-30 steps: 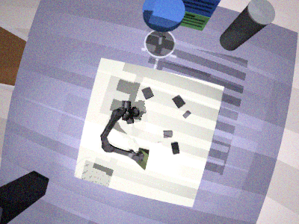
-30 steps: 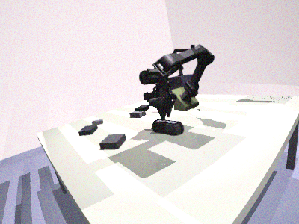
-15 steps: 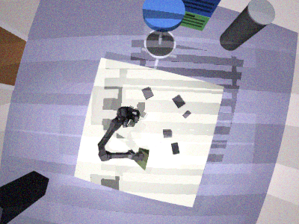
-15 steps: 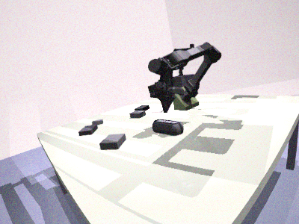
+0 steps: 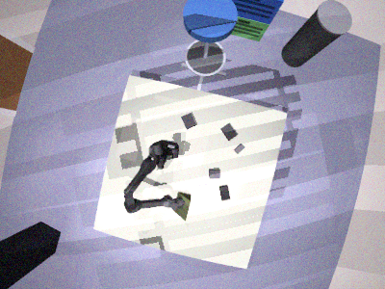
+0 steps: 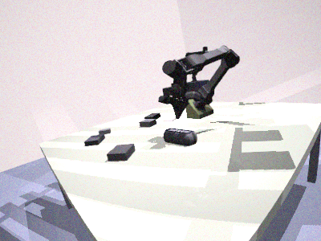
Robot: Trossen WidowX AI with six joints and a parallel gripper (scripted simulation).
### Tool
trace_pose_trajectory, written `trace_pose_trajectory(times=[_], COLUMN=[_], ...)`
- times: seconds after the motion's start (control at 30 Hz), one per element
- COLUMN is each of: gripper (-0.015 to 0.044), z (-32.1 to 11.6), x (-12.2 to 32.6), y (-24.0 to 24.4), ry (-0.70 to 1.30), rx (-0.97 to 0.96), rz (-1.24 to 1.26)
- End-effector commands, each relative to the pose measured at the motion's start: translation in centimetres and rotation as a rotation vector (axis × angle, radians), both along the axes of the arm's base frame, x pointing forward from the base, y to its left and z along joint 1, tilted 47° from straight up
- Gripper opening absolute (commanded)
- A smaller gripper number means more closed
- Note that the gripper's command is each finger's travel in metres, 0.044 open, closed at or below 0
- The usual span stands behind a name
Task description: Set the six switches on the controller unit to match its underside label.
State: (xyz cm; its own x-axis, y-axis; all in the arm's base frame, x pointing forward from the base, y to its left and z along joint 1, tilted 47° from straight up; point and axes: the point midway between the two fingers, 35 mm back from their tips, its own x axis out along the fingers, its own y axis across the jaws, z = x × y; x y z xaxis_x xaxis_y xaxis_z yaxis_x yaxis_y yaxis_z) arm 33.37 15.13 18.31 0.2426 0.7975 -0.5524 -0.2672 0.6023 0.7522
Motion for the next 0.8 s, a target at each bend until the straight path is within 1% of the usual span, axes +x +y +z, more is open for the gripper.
trace_pose_trajectory(times=[0.0, 0.2, 0.27, 0.3, 0.53, 0.77], gripper=[0.0, 0.0, 0.0052, 0.0079, 0.0262, 0.044], z=[-0.1, -0.1, 0.0, 0.1, 1.9, 3.6], x=[-0.1, -0.1, 0.0, 0.1, 0.9, 0.6], y=[0.0, 0.0, 0.0, 0.2, 2.4, 4.7], ry=[-0.007, -0.007, 0.009, 0.056, 0.703, 1.318], rx=[0.001, 0.001, 0.003, 0.01, 0.05, -0.004], rz=[0.004, 0.004, -0.002, -0.022, -0.331, -0.724])
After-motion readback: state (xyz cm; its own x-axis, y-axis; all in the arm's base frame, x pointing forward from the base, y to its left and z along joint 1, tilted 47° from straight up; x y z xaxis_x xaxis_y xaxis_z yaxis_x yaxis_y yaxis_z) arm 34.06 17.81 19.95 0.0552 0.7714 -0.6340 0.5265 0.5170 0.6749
